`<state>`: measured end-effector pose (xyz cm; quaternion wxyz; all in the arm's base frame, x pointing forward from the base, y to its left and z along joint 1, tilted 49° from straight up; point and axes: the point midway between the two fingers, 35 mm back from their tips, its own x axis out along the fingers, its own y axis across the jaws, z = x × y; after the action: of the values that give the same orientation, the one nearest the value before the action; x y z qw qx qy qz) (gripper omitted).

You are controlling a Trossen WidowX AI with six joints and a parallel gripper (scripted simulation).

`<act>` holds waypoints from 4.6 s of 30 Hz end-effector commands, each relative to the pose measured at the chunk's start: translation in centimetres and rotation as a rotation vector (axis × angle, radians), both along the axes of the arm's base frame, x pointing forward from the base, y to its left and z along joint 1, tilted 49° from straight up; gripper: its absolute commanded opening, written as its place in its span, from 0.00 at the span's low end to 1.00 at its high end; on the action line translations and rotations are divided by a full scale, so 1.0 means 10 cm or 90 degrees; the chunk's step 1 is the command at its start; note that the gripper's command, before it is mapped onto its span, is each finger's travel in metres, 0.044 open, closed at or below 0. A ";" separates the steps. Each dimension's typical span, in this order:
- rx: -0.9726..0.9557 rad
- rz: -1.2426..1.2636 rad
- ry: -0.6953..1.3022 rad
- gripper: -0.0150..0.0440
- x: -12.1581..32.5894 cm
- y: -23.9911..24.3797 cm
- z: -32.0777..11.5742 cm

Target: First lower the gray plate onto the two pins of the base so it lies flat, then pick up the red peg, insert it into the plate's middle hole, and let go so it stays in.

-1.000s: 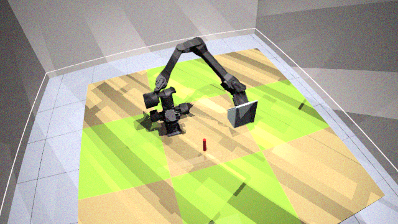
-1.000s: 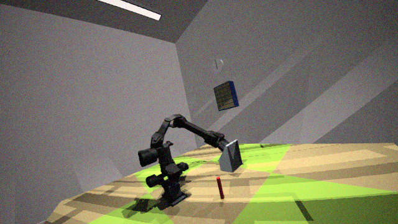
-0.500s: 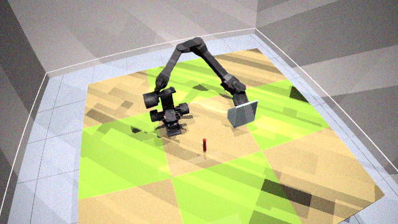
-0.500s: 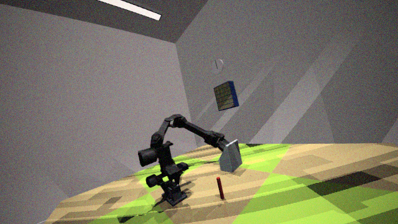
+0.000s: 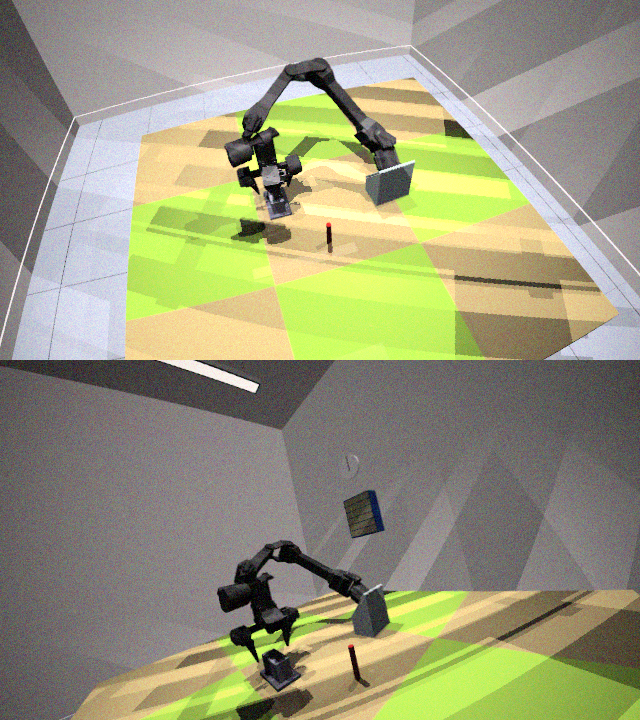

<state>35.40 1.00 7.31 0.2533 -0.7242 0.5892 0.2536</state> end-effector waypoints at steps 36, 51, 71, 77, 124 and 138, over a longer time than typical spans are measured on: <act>0.226 -0.792 -0.843 1.00 -0.94 1.45 -0.61; 0.302 -1.106 -1.197 1.00 -1.38 1.60 -0.96; 0.312 -1.141 -1.236 1.00 -1.40 1.55 -1.07; 0.312 -1.141 -1.237 1.00 -1.36 1.41 -1.23; 0.312 -1.139 -1.239 0.82 -1.24 0.89 -1.69; 0.312 -1.139 -1.239 0.30 -1.24 0.89 -1.69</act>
<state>22.99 9.95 -9.61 0.7643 0.0891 0.3781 -0.5148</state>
